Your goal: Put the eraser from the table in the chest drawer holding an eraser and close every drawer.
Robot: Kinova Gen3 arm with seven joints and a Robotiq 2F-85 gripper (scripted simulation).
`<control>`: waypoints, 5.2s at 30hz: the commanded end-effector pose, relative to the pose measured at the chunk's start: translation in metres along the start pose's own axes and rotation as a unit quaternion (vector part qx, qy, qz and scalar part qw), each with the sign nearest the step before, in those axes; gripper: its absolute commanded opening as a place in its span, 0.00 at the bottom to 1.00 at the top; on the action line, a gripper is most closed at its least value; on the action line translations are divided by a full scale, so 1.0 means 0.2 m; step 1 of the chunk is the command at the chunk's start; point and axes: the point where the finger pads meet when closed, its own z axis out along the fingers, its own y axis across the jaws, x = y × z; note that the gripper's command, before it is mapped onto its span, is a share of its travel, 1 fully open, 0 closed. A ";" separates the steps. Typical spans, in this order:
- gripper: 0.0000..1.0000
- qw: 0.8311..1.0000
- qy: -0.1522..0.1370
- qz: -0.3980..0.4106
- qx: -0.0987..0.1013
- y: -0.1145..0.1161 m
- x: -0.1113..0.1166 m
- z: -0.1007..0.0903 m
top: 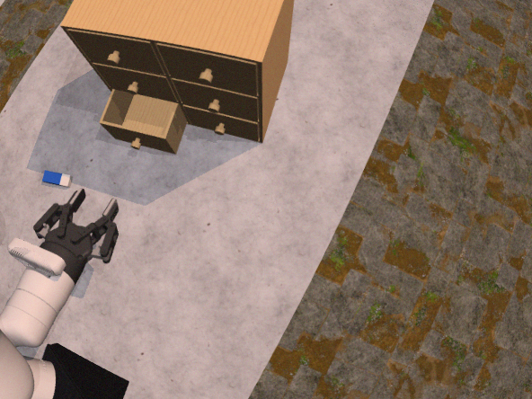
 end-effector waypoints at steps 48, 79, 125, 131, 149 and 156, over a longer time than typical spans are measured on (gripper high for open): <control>0.00 1.000 0.006 -0.003 -0.004 0.01 -0.15 0.47; 0.00 1.000 0.006 -0.003 0.000 0.00 -0.16 0.48; 0.00 1.000 0.006 -0.003 0.000 0.01 -0.18 0.49; 0.00 1.000 0.006 -0.003 0.000 0.01 -0.18 0.49; 0.00 1.000 0.006 -0.002 0.000 0.01 -0.17 0.48; 0.00 1.000 0.006 -0.002 0.000 0.00 -0.17 0.48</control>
